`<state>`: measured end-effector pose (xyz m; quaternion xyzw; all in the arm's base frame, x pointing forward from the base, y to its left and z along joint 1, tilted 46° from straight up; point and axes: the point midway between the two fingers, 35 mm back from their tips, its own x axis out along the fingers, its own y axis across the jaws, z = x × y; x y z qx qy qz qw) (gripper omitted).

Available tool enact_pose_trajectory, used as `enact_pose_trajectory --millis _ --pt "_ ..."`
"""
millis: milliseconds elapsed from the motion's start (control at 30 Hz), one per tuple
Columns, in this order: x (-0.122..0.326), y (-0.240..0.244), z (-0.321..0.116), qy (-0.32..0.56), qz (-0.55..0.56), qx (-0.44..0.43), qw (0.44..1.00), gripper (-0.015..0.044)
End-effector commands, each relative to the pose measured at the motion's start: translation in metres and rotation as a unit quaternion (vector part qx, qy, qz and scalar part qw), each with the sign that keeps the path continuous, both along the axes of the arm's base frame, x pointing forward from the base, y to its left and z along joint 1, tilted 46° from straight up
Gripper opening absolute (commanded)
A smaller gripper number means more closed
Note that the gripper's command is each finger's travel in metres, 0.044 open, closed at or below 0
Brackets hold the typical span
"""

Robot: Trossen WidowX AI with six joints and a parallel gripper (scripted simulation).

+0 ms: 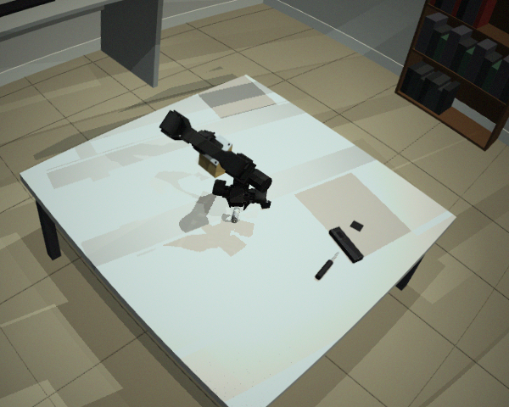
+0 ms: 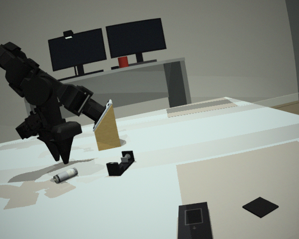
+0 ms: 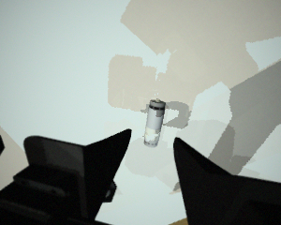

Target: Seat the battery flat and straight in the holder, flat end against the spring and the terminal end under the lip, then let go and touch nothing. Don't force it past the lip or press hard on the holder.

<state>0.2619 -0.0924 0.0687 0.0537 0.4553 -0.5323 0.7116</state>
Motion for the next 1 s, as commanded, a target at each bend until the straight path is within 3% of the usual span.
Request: enact_pose_trajectory --millis 0,833,967 --pt "0.000 -0.004 -0.005 0.004 0.001 -0.003 1.000 0.0229" --pt "-0.001 -0.032 -0.031 0.004 0.001 -0.005 1.000 0.0229" --pt "-0.001 -0.032 -0.031 0.004 0.001 -0.005 1.000 0.0124"
